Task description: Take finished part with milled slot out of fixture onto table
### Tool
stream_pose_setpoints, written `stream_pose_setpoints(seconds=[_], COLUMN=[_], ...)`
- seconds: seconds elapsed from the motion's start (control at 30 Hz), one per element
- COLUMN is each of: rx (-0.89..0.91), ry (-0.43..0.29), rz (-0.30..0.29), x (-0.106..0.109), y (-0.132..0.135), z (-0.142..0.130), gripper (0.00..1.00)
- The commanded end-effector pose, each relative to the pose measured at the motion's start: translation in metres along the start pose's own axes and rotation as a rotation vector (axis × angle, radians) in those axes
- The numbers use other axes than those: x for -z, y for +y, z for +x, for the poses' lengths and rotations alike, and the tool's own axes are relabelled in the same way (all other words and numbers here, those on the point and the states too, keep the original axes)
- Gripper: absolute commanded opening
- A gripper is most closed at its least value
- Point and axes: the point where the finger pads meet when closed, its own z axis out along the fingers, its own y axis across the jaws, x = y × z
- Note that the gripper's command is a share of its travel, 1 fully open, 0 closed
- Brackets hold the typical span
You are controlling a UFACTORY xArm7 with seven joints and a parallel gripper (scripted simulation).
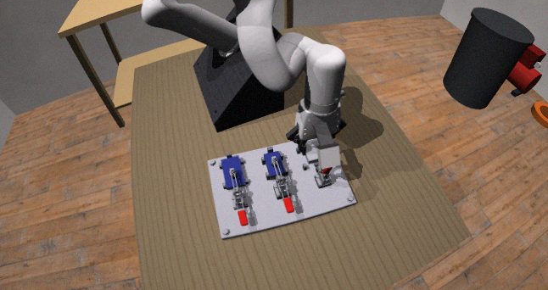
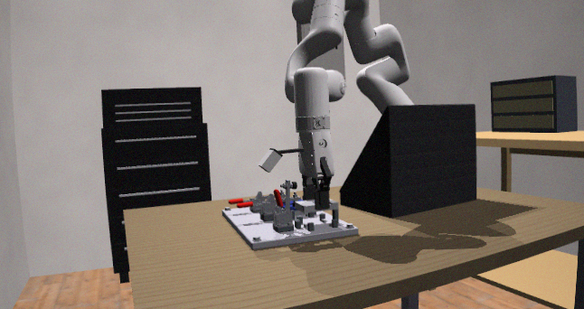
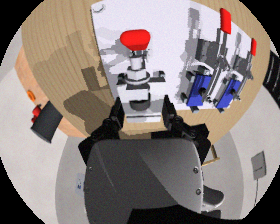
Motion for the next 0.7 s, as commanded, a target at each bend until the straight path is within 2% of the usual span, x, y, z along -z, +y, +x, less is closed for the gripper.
stream_pose_setpoints(seconds=[0.0, 0.67], rx=[0.0, 0.0], ry=[0.003, 0.003], rz=[0.003, 0.003], x=[0.0038, 0.0092], y=[-0.0013, -0.0013], z=[0.0011, 0.0001], gripper=[0.0, 0.0])
